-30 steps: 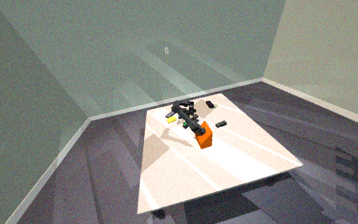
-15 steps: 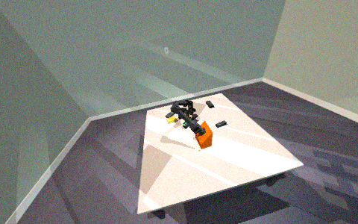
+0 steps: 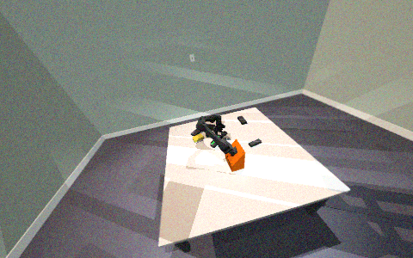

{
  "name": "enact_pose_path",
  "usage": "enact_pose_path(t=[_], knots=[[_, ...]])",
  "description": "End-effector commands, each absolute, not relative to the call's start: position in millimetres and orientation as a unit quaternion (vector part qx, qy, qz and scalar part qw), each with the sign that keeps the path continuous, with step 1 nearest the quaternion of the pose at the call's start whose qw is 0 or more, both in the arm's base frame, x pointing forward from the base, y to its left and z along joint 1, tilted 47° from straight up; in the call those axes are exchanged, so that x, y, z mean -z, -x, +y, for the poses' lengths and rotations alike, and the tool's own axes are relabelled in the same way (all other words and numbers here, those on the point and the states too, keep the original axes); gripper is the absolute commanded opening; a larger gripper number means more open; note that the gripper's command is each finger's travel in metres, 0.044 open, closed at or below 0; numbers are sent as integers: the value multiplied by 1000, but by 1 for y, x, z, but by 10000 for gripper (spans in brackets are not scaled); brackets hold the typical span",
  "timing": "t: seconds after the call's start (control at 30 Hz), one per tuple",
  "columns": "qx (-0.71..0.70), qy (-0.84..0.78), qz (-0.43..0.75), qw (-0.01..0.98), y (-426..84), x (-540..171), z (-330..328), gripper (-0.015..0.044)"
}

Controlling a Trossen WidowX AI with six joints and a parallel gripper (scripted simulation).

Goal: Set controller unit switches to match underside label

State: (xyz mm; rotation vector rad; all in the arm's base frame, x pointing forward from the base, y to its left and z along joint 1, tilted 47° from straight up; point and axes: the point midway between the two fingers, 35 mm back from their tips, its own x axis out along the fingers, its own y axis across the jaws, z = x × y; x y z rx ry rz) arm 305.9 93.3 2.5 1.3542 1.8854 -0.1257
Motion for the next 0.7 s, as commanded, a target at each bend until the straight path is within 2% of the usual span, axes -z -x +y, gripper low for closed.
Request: enact_pose_path(t=[0.0, 0.67], knots=[[55, -537, 744, 393, -302, -6, 93, 336], [67, -536, 736, 409, -297, -22, 91, 336]])
